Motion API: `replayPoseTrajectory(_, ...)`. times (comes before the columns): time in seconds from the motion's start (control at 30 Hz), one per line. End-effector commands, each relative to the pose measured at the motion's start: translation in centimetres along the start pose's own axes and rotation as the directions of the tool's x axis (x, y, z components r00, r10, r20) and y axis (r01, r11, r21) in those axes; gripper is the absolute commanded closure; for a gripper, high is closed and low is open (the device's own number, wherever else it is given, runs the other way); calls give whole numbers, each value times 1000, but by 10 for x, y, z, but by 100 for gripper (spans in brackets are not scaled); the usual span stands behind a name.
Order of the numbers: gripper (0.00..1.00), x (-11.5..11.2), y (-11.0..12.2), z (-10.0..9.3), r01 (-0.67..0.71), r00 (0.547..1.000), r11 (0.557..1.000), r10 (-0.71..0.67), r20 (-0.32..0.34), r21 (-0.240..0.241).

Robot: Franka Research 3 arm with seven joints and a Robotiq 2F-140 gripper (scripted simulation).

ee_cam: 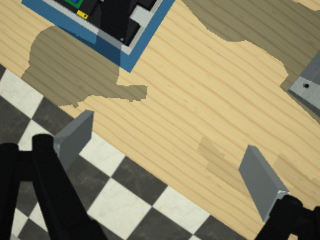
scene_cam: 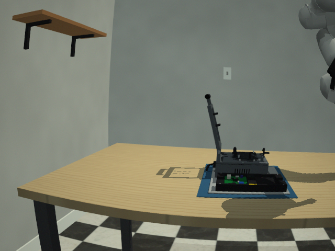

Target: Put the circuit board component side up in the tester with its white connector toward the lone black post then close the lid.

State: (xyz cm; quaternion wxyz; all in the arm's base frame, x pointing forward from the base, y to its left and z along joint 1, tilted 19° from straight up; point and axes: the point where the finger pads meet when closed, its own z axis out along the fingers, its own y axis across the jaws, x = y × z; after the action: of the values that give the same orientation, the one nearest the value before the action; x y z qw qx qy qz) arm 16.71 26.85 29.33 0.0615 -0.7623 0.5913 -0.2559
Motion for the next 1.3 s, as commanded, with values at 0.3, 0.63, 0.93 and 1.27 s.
replayPoseTrajectory(0.3,0,1,-1,0,35,999,999,-35,-4,2)
replayPoseTrajectory(0.63,0,2,-8,-1,113,994,994,-113,4,-8)
replayPoseTrajectory(0.93,0,2,-8,-1,113,994,994,-113,4,-8)
replayPoseTrajectory(1.27,0,3,-15,-2,196,981,981,-195,14,-17)
